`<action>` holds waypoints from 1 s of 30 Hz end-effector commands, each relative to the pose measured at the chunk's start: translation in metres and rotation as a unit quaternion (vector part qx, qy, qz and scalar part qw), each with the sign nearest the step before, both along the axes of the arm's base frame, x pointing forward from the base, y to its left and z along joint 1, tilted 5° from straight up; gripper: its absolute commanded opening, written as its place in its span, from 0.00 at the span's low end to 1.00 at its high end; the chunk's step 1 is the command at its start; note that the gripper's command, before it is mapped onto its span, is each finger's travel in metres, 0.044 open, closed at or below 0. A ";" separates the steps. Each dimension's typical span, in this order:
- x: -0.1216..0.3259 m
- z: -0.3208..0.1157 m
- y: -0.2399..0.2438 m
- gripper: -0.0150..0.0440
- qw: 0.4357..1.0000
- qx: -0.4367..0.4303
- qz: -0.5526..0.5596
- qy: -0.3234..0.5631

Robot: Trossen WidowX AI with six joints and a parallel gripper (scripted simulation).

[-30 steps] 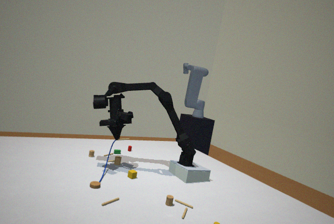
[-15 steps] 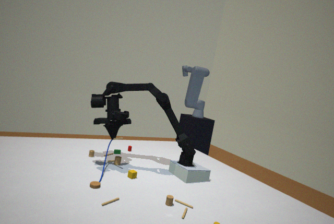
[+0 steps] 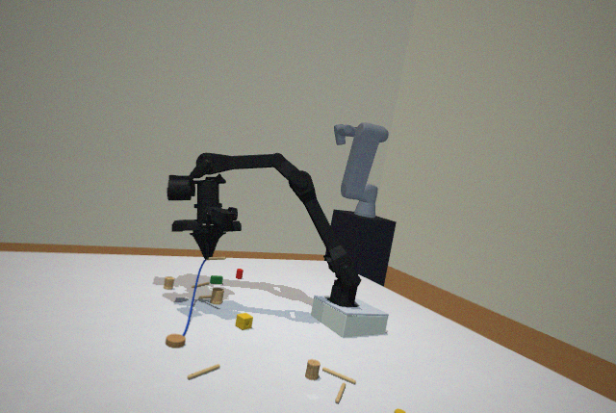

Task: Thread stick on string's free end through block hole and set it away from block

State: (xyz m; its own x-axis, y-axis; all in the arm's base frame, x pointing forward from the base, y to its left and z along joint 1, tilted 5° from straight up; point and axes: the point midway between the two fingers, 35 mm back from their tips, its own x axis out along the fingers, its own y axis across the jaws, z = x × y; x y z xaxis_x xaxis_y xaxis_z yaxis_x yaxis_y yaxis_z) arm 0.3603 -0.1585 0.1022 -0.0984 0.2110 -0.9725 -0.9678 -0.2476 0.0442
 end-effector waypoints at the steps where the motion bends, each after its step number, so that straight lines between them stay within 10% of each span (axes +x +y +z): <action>1: 0.001 -0.005 0.002 0.25 1.000 -0.012 0.000 0.001; 30: 0.006 -0.041 0.014 0.25 0.997 -0.077 -0.010 -0.011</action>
State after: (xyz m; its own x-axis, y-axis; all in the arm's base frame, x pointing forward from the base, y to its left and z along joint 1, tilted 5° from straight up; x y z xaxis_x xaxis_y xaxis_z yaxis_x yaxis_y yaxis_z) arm 0.3658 -0.1466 0.0648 -0.0761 0.0827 -0.9937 -0.9729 -0.2243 0.0559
